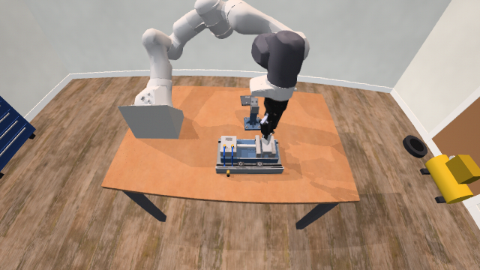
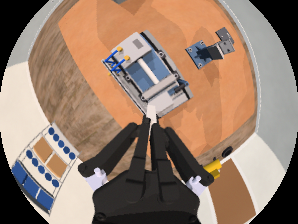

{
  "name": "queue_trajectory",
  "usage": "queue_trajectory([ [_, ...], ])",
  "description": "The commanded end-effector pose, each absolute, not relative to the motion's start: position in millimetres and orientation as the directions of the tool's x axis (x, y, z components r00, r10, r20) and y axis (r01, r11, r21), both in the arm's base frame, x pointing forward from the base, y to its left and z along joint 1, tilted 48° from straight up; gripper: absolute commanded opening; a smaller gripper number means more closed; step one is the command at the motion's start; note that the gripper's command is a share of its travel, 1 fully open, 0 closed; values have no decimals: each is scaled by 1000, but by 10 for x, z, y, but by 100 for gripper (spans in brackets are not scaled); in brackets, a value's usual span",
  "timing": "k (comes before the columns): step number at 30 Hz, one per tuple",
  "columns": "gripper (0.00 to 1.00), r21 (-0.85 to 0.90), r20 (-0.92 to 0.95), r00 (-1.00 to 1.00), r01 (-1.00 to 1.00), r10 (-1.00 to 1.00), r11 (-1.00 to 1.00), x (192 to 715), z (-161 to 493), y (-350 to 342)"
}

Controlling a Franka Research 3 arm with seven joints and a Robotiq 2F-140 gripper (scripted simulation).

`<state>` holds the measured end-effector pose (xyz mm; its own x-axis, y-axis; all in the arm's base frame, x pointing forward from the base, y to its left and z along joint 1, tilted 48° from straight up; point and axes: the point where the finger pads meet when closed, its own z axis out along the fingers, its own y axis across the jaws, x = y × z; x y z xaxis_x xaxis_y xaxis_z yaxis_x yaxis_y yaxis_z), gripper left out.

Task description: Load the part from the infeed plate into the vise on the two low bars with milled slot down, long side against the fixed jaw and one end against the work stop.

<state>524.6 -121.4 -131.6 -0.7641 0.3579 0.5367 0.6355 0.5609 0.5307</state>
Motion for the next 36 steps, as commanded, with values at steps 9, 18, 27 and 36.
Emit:
queue_trajectory([
  [9, 0, 667, 344, -923, 370, 174, 646, 5289, -1379, -1270],
  [18, 0, 711, 239, -968, 229, 78, 665, 5331, -1405, -1299],
  [27, 0, 739, 125, -992, 80, -20, 669, 5376, -1430, -1332],
  [36, 0, 748, 24, -994, -51, -104, 661, 5414, -1450, -1362],
])
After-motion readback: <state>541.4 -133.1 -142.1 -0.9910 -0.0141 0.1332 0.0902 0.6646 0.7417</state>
